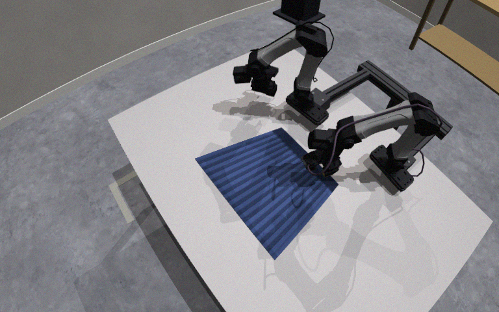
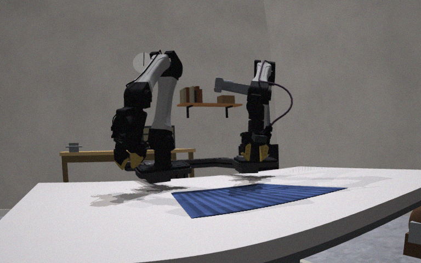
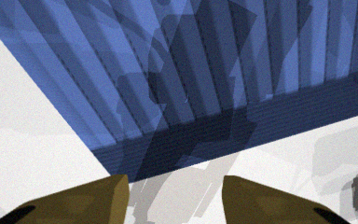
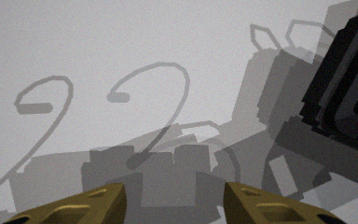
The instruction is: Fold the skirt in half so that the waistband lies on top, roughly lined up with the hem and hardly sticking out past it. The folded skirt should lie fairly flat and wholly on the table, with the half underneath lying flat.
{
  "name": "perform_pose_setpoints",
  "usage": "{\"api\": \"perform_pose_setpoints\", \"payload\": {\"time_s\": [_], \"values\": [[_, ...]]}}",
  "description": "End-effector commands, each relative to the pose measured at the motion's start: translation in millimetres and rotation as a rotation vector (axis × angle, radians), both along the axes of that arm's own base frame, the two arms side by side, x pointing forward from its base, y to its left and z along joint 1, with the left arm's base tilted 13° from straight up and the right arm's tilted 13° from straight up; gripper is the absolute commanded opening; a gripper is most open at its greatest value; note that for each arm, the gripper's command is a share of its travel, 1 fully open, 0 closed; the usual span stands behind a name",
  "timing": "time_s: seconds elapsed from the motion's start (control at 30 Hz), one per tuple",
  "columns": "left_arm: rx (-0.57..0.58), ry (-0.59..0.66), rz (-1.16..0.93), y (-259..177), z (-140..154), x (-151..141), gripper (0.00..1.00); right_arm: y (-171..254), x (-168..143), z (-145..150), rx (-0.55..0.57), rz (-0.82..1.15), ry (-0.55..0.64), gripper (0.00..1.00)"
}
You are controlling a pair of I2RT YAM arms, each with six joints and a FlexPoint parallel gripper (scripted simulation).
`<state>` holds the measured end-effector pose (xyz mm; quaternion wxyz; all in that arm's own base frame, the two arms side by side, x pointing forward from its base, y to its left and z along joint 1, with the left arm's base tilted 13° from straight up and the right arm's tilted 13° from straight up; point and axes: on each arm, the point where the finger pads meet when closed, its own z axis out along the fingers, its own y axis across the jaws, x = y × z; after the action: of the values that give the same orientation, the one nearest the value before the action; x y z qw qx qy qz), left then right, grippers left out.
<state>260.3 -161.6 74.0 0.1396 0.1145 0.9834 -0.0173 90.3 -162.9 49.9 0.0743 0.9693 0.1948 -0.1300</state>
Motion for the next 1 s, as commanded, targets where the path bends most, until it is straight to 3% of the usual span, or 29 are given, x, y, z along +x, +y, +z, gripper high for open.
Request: {"api": "perform_pose_setpoints", "payload": {"time_s": [0.0,0.13,0.2,0.47,0.7,0.77,0.97], "values": [[-0.023,-0.131,0.27,16,-1,-6,0.48,34,9,-2,-0.029,0.172,0.013,0.48],[-0.02,-0.129,0.27,44,-28,-33,0.48,76,22,-9,-0.042,0.391,0.024,0.48],[-0.02,-0.129,0.27,44,-28,-33,0.48,76,22,-9,-0.042,0.391,0.024,0.48],[-0.02,-0.129,0.279,49,-32,-34,0.48,157,54,-21,-0.065,0.809,0.023,0.48],[-0.016,-0.116,0.269,51,-33,-38,0.48,157,54,-22,-0.097,1.196,0.03,0.48],[-0.016,-0.116,0.269,51,-33,-38,0.48,157,54,-22,-0.097,1.196,0.03,0.48],[-0.016,-0.116,0.269,51,-33,-38,0.48,154,54,-23,-0.116,1.499,0.047,0.48]]}}
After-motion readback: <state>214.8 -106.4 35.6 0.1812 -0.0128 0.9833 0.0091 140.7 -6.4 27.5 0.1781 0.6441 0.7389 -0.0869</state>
